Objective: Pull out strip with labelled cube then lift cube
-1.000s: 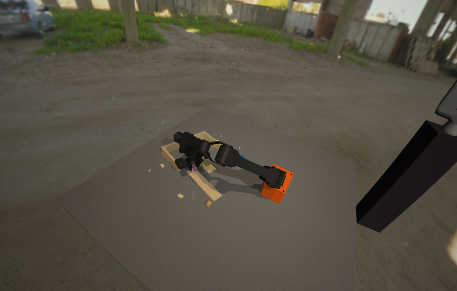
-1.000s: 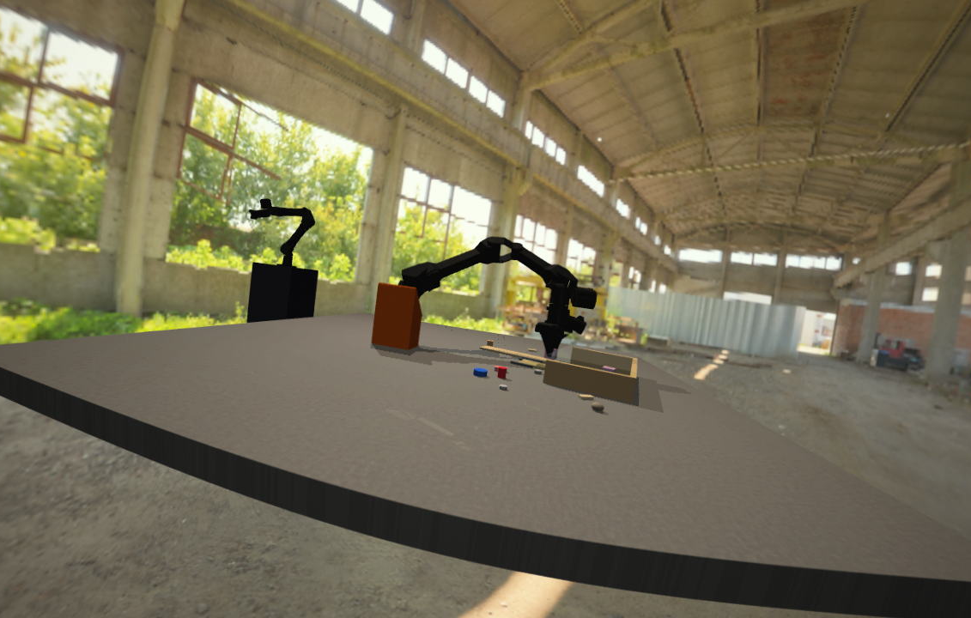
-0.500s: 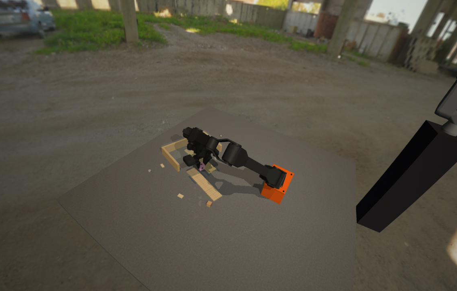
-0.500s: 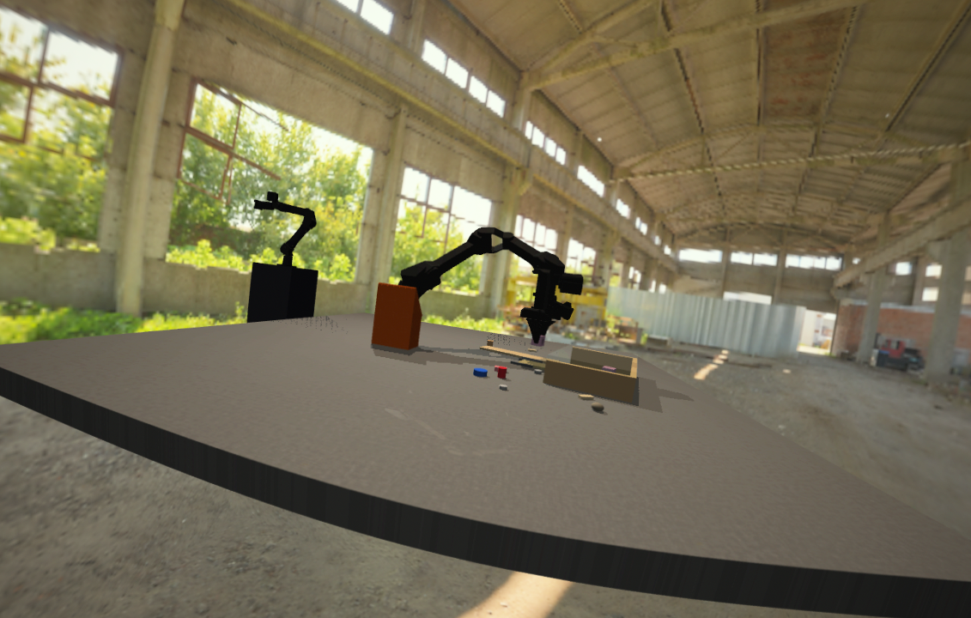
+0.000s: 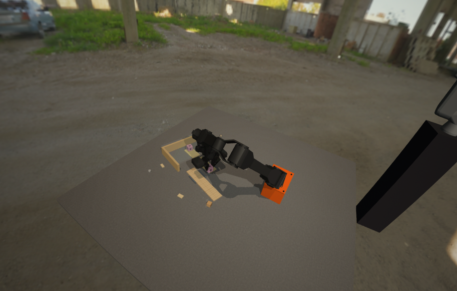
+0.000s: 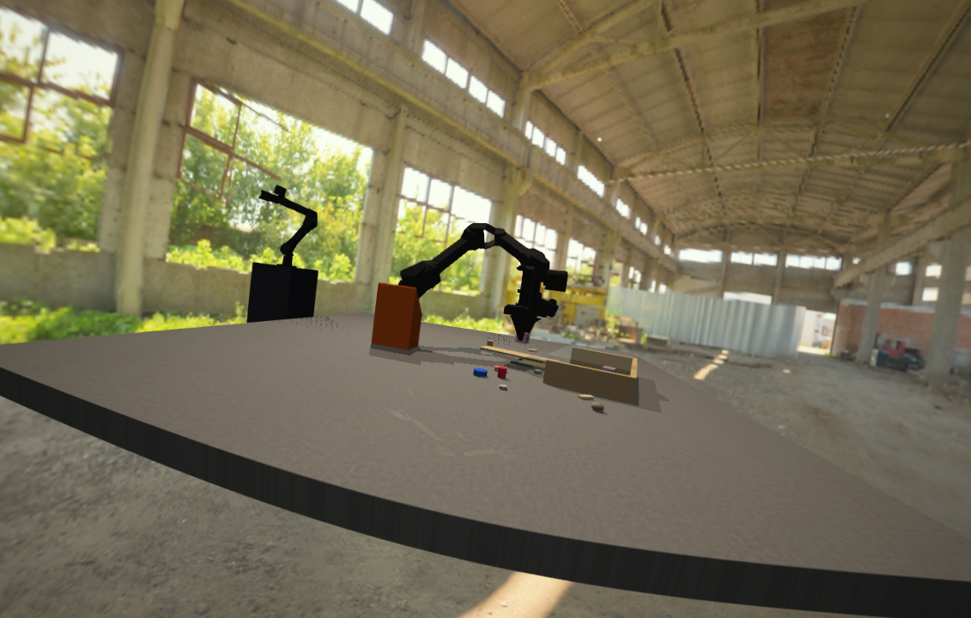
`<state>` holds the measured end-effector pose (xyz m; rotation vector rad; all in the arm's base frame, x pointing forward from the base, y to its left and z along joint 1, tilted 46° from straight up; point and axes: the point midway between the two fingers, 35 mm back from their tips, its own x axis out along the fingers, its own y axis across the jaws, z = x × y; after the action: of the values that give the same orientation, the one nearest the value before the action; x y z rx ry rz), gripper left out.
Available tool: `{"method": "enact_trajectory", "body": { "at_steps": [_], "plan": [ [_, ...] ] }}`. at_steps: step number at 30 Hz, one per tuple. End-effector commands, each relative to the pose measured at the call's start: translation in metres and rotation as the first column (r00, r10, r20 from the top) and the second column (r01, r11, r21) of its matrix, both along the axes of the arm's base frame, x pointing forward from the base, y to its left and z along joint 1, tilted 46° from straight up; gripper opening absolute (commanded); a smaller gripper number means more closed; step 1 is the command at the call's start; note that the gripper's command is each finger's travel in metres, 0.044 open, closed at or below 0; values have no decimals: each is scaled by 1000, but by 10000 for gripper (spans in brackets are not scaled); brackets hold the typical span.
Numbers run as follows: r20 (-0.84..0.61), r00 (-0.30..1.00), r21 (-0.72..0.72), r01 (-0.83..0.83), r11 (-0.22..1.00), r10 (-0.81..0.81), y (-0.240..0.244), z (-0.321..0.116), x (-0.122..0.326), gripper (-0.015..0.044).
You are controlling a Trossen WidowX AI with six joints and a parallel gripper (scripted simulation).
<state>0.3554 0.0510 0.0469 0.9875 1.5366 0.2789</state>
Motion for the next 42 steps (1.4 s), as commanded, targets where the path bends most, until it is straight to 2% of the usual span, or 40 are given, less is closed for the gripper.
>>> {"method": "enact_trajectory", "body": {
  "at_steps": [1,13,22,42],
  "plan": [
    [3,1000,2,-3,1000,3,-1,-2,-14,0],
    [1,1000,3,-3,1000,3,-2,-12,-56,0],
    [0,1000,1,-3,1000,3,-27,12,-59,0],
    [0,1000,1,-3,1000,3,-28,12,-59,0]
  ]
}}
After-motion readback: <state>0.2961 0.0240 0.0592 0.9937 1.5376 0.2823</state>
